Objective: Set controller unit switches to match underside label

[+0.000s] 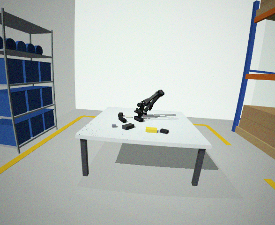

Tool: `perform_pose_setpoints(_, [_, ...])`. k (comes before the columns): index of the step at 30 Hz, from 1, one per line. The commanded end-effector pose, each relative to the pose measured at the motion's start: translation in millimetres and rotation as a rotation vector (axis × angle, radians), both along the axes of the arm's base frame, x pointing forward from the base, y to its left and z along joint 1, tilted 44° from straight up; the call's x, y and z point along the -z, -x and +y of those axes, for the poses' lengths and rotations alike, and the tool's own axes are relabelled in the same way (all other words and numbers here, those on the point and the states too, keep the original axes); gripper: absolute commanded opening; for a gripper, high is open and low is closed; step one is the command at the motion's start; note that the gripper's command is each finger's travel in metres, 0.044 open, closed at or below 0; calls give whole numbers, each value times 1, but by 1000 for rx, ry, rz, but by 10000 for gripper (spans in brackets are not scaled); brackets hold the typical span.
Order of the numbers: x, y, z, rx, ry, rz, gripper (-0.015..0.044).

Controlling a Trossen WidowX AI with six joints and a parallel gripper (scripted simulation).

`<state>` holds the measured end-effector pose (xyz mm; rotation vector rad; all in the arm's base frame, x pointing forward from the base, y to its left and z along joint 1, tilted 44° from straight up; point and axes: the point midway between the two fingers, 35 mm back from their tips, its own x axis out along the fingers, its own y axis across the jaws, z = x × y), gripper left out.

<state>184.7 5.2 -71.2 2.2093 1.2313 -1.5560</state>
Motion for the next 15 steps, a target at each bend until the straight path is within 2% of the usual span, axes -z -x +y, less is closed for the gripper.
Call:
perform_pose_setpoints(1, [3,-5,-3,-3,4,-7,0])
perform_pose_setpoints(15, [11,-17,-11,-3,5,-8,0])
